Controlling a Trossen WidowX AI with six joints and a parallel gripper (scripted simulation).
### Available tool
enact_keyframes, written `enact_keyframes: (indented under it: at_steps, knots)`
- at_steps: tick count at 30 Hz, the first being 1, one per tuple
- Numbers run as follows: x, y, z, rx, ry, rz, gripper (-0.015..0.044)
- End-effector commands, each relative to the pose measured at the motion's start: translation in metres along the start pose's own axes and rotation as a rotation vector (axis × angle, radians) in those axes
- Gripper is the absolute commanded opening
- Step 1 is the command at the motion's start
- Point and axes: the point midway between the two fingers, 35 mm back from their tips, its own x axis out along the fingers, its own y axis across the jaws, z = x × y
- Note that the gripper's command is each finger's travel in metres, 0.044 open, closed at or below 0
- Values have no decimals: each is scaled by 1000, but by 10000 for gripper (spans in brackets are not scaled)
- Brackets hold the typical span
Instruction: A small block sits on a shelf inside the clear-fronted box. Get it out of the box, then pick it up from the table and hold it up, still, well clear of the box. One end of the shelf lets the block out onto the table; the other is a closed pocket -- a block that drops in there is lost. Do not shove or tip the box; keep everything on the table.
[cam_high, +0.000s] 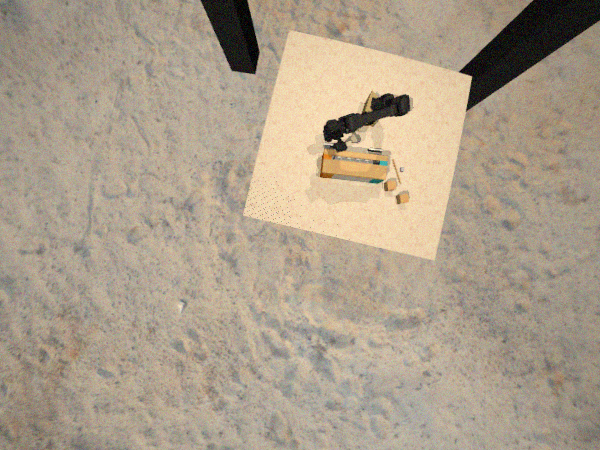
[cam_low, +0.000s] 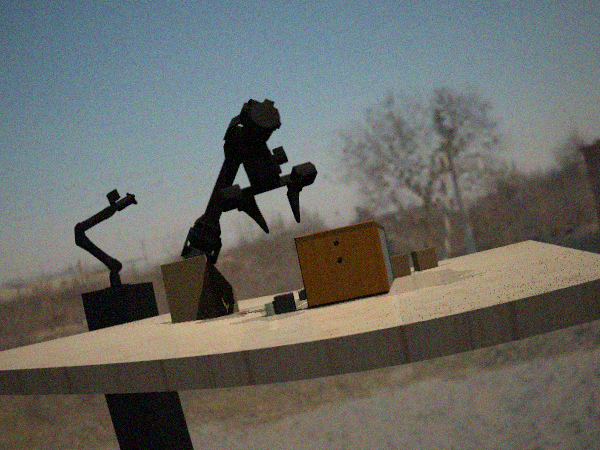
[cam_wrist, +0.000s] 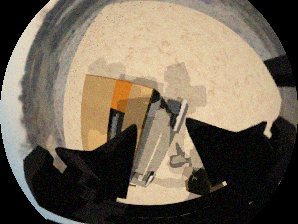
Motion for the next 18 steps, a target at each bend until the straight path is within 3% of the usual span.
enact_keyframes:
  at_steps: [1, 18]
  knots:
    - [-4, -12, 8, 940, 92, 102, 285]
    - [-8, -19, 13, 1865, 252, 120, 285]
